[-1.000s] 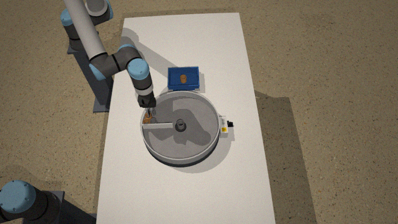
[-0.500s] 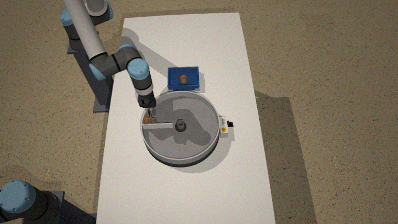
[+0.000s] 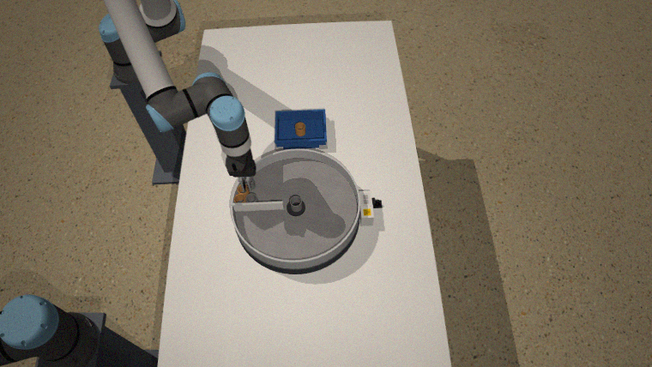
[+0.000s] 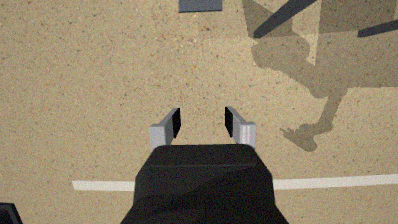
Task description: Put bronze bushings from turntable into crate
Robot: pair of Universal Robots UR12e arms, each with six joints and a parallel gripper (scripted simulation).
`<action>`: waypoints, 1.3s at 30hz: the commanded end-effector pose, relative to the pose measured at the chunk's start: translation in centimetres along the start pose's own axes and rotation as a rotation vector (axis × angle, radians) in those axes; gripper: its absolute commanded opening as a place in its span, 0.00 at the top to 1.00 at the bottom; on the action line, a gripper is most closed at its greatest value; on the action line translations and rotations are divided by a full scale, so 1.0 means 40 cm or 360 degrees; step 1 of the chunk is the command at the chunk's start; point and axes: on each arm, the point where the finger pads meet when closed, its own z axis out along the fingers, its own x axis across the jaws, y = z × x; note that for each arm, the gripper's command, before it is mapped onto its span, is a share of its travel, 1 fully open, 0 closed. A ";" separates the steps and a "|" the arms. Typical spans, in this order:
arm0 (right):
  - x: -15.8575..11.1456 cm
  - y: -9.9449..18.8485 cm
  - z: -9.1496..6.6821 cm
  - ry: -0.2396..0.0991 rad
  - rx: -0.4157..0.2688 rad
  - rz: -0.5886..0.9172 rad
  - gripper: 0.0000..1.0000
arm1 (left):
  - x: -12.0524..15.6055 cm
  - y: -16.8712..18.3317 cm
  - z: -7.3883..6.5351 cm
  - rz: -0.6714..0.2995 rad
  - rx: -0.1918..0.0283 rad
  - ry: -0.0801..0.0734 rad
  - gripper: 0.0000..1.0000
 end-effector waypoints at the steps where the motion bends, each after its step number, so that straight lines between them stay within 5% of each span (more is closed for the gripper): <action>1: 0.002 0.000 0.001 0.0001 0.0002 -0.0002 0.00 | 0.000 0.009 0.027 -0.0002 -0.0007 0.0006 0.64; 11: 0.002 0.000 0.001 0.0001 0.0002 -0.0002 0.00 | 0.000 0.009 0.062 -0.0002 -0.0007 0.0006 0.64; 39: 0.002 0.000 0.001 0.0001 0.0002 -0.0002 0.00 | -0.003 0.005 0.055 -0.0002 -0.0001 0.0003 0.64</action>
